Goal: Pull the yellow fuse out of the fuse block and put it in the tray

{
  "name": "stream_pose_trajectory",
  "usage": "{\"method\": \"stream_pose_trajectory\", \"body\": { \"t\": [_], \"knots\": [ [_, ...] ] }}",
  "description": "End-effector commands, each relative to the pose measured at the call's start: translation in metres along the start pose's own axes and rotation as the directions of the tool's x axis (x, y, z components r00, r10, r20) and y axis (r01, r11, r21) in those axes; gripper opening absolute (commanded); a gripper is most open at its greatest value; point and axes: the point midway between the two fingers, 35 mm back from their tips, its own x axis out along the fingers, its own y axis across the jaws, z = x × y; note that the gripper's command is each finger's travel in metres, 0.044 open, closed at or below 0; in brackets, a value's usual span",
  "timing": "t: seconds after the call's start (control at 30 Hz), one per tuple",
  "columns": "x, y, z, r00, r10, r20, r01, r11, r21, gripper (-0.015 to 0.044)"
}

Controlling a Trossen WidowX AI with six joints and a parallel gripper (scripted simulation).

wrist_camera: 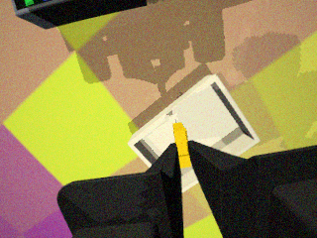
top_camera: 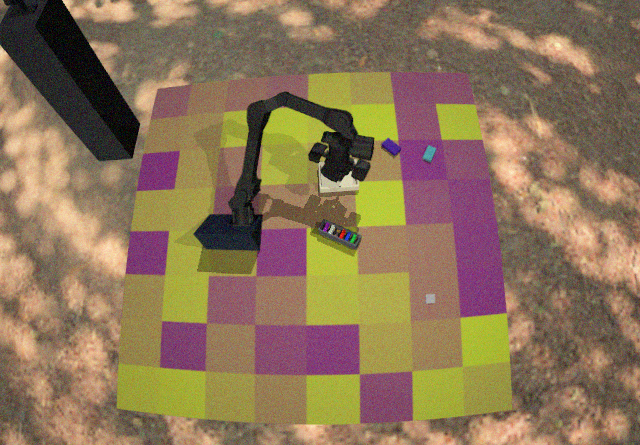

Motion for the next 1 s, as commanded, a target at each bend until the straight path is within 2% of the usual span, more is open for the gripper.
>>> {"method": "stream_pose_trajectory", "body": {
  "t": [0.0, 0.97],
  "knots": [
    [-0.003, -0.020, -0.026, 1.000, 0.001, -0.014, -0.001, 1.000, -0.006, 0.0000],
    [0.033, -0.021, -0.028, 1.000, 0.001, -0.015, -0.001, 1.000, -0.006, 0.0000]
  ]
}}
